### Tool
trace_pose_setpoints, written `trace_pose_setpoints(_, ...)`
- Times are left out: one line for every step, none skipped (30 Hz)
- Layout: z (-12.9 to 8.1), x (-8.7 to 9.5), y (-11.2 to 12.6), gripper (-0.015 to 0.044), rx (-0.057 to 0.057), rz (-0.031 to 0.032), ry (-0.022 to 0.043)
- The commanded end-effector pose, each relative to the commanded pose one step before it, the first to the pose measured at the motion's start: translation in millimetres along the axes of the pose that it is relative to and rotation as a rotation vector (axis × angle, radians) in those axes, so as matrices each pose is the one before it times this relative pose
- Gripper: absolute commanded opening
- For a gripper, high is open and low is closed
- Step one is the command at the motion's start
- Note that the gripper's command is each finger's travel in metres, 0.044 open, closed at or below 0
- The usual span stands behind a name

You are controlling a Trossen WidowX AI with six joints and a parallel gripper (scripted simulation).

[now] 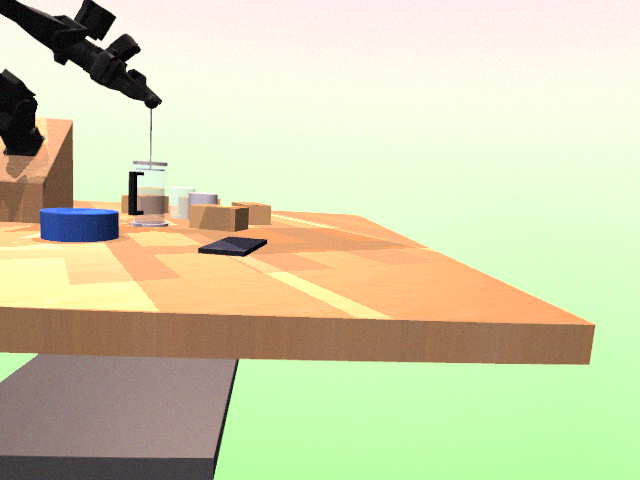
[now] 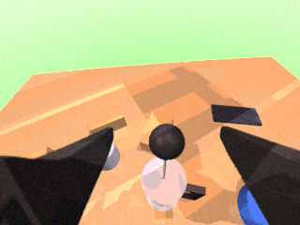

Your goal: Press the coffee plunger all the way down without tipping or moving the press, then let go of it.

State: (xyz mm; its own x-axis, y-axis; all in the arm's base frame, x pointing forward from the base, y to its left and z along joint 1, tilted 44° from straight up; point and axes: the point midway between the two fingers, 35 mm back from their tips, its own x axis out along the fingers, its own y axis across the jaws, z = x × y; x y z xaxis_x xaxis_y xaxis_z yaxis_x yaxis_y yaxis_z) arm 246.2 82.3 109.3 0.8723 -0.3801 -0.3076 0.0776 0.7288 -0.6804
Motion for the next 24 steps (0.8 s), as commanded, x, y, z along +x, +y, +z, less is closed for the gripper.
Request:
trace_pose_setpoints(-3.13, 2.53, -0.47, 0.0414, -0.0098, 0.00028, 0.00201)
trace_pose_setpoints(0.00, 0.00, 0.00, 0.0387, 0.0000, 0.00000, 0.00000)
trace_pose_setpoints(0.00, 0.00, 0.00, 0.0361, 0.0000, 0.00000, 0.00000)
trace_pose_setpoints(0.00, 0.00, 0.00, 0.0335, 0.0000, 0.00000, 0.00000)
trace_pose_setpoints(0.00, 0.00, 0.00, 0.0309, 0.0000, 0.00000, 0.00000)
trace_pose_setpoints(0.00, 0.00, 0.00, 0.0282, 0.0000, 0.00000, 0.00000)
trace_pose_setpoints(0.00, 0.00, 0.00, 0.0256, 0.0000, 0.00000, 0.00000)
trace_pose_setpoints(0.00, 0.00, 0.00, 0.0230, 0.0000, 0.00000, 0.00000)
trace_pose_setpoints(0.00, 0.00, 0.00, 0.0204, 0.0000, 0.00000, 0.00000)
trace_pose_setpoints(0.00, 0.00, 0.00, 0.0177, 0.0000, 0.00000, 0.00000)
trace_pose_setpoints(0.00, 0.00, 0.00, 0.0151, 0.0000, 0.00000, 0.00000)
trace_pose_setpoints(0.00, 0.00, 0.00, 0.0145, 0.0000, 0.00000, 0.00000)
trace_pose_setpoints(0.00, 0.00, 0.00, 0.0138, 0.0000, 0.00000, 0.00000)
trace_pose_setpoints(0.00, 0.00, 0.00, 0.0131, 0.0000, 0.00000, 0.00000)
trace_pose_setpoints(0.00, 0.00, 0.00, 0.0125, 0.0000, 0.00000, 0.00000)
trace_pose_setpoints(0.00, 0.00, 0.00, 0.0120, 0.0000, 0.00000, 0.00000)
trace_pose_setpoints(0.00, 0.00, 0.00, 0.0120, 0.0000, 0.00000, 0.00000)
trace_pose_setpoints(0.00, 0.00, 0.00, 0.0120, 0.0000, 0.00000, 0.00000)
trace_pose_setpoints(0.00, 0.00, 0.00, 0.0120, 0.0000, 0.00000, 0.00000)
trace_pose_setpoints(0.00, 0.00, 0.00, 0.0120, 0.0000, 0.00000, 0.00000)
trace_pose_setpoints(0.00, 0.00, 0.00, 0.0120, 0.0000, 0.00000, 0.00000)
trace_pose_setpoints(-0.17, 0.18, 0.11, 0.0120, 0.0000, 0.00004, 0.00022)
trace_pose_setpoints(-0.33, 0.37, 0.22, 0.0120, 0.0000, 0.00007, 0.00044)
trace_pose_setpoints(-0.50, 0.55, 0.33, 0.0120, 0.0000, 0.00011, 0.00065)
